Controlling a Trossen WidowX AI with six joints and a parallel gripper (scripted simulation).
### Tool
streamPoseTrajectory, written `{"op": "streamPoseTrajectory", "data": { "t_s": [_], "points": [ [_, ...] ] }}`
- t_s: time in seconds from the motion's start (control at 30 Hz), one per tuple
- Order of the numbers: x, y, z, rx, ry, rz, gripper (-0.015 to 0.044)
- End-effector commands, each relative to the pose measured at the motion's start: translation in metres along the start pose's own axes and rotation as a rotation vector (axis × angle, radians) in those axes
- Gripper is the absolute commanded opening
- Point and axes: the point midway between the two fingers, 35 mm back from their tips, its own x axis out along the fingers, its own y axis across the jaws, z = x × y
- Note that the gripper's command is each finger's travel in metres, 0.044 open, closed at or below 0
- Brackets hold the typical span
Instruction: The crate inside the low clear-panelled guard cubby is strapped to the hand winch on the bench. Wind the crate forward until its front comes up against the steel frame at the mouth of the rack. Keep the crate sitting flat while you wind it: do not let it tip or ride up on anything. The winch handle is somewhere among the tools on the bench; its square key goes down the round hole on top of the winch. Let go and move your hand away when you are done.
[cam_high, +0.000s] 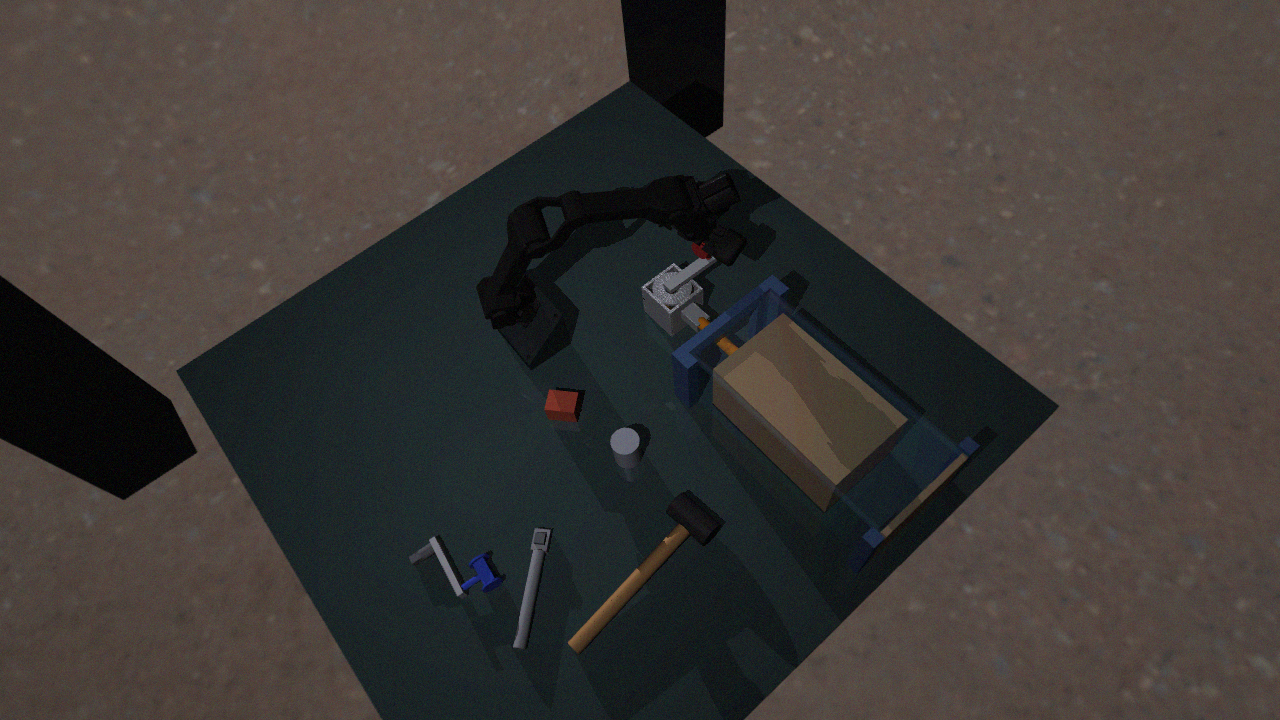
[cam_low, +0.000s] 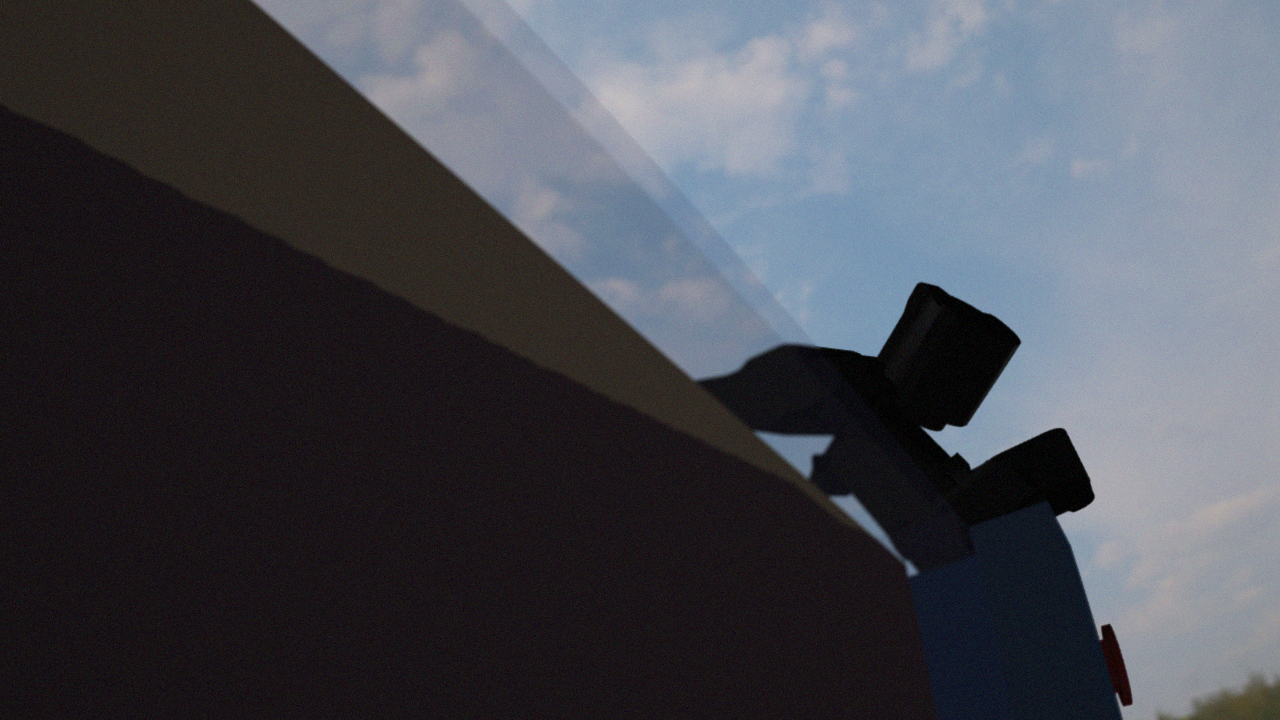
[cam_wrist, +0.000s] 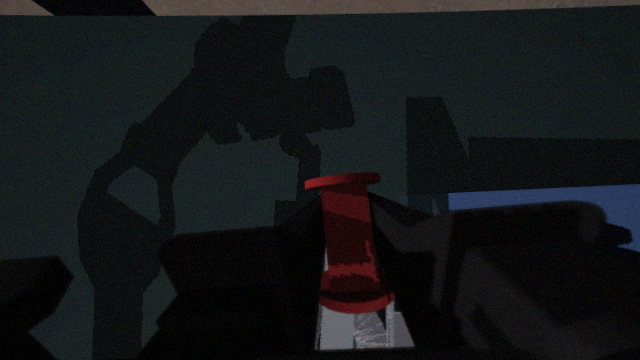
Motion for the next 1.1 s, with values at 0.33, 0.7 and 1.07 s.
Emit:
{"op": "streamPoseTrajectory", "data": {
  "t_s": [0.33, 0.7, 1.07],
  "points": [
    [-0.001, 0.041, -0.003, -0.03, 0.016, 0.053, 0.0],
    [-0.004, 0.054, -0.007, -0.03, 0.016, 0.054, 0.0],
    [-0.007, 0.067, -0.013, -0.031, 0.016, 0.055, 0.0]
  ]
}}
